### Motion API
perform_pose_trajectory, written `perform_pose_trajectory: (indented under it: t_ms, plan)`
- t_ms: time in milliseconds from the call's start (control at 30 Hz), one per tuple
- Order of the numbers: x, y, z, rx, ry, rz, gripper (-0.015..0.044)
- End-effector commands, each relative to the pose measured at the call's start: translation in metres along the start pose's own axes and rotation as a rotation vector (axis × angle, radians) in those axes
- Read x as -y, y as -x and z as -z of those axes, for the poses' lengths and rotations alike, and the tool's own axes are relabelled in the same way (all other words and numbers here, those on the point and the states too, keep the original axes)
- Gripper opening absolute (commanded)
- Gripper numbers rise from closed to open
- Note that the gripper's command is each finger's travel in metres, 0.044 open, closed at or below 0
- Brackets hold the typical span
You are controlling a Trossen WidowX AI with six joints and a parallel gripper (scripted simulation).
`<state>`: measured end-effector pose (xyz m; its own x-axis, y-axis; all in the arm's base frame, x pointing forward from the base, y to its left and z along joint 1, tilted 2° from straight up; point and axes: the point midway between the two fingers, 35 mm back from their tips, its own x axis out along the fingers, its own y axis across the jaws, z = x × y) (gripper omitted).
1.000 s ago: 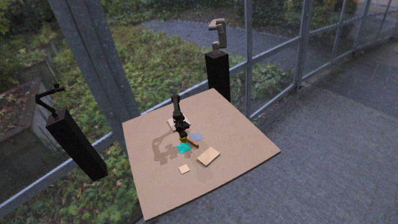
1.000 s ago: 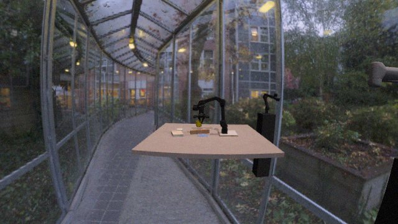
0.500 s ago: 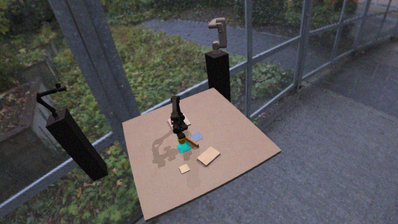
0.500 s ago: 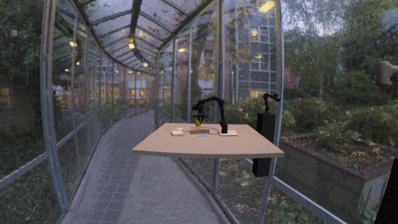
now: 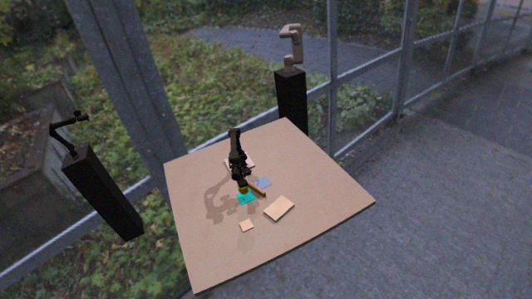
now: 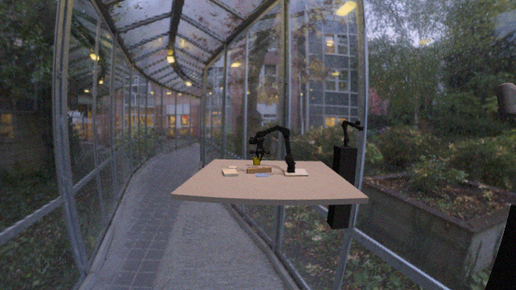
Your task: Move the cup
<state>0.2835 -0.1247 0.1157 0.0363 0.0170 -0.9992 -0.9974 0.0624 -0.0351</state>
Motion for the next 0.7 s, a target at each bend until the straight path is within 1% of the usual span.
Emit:
perform_pose_trajectory:
  t_ms: [0, 667]
  plan:
    - [0.0, -0.006, 0.0, 0.004, 0.005, 0.001, 0.0]
    - [0.001, -0.032, 0.0, 0.004, 0.005, 0.001, 0.0]
